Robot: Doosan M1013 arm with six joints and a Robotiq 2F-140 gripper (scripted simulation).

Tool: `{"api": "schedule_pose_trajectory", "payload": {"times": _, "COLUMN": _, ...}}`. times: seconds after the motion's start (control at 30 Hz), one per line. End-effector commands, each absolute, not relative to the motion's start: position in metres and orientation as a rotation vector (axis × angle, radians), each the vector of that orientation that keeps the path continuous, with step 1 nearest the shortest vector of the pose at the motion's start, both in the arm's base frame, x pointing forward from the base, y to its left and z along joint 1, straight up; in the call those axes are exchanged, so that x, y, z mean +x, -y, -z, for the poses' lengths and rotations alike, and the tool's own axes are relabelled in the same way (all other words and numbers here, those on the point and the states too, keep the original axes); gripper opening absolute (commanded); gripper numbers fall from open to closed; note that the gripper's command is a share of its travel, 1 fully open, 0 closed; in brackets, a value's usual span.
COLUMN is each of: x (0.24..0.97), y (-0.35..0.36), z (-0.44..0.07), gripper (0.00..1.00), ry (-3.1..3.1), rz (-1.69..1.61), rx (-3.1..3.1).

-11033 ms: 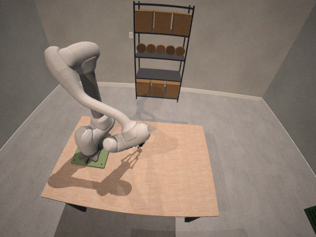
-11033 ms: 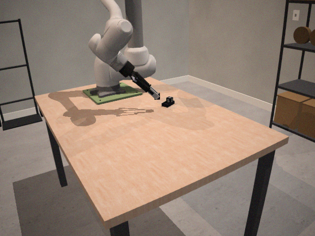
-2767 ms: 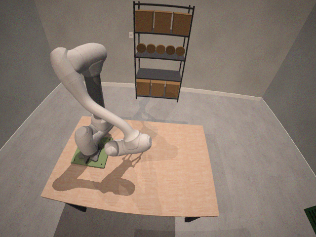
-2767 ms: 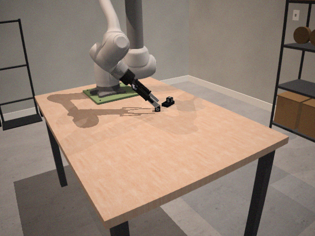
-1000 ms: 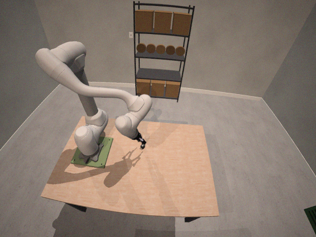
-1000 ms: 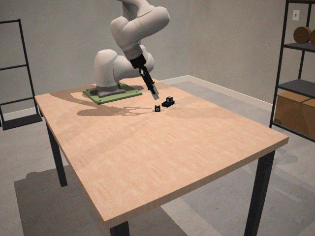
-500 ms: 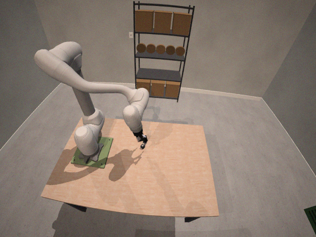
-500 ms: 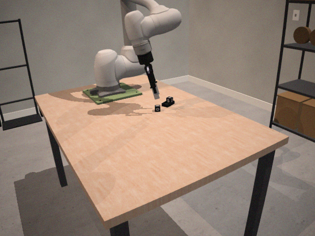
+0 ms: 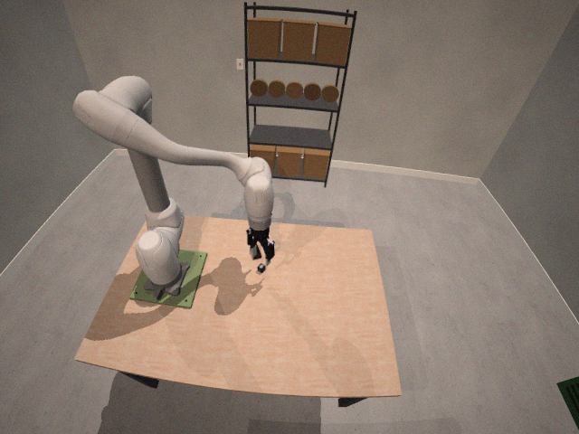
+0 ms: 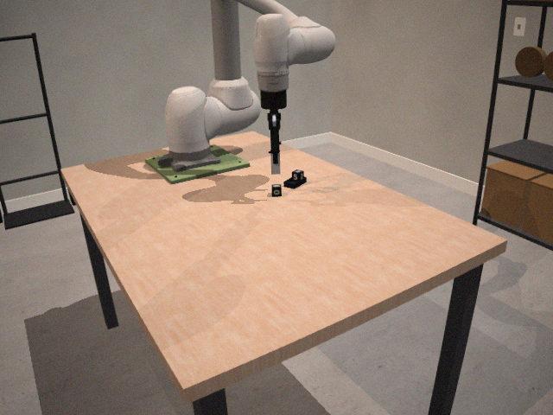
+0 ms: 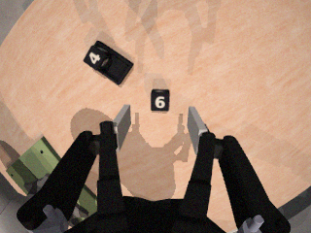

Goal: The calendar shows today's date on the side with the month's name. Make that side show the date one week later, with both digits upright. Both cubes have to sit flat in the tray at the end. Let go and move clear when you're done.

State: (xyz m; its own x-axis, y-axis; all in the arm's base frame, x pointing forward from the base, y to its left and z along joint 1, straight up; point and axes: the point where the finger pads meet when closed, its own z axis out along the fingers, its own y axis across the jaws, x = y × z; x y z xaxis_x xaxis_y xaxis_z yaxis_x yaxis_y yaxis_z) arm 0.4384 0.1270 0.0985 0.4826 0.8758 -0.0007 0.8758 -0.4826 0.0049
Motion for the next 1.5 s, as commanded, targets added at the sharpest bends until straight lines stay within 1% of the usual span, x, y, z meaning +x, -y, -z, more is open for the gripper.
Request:
{"api": "schedule_pose_trajectory", "payload": {"times": 0.0, "x": 0.438, "y": -0.128, "z": -0.098, "gripper": 1.0, "ry": -1.596, "rz": 0.0, "rx": 2.7}}
{"api": "schedule_pose_trajectory", "payload": {"times": 0.5, "x": 0.438, "y": -0.128, "z": -0.099, "gripper": 1.0, "ry": -1.596, "rz": 0.0, "rx": 2.7}}
{"api": "schedule_pose_trajectory", "payload": {"times": 0.77, "x": 0.438, "y": -0.128, "z": -0.108, "gripper": 1.0, "ry": -1.631, "rz": 0.0, "rx": 2.679}}
{"api": "schedule_pose_trajectory", "payload": {"times": 0.8, "x": 0.438, "y": -0.128, "z": -0.108, "gripper": 0.35, "ry": -1.631, "rz": 0.0, "rx": 2.679}}
{"api": "schedule_pose_trajectory", "payload": {"times": 1.47, "x": 0.438, "y": -0.128, "z": -0.108, "gripper": 0.35, "ry": -1.631, "rz": 0.0, "rx": 2.679}}
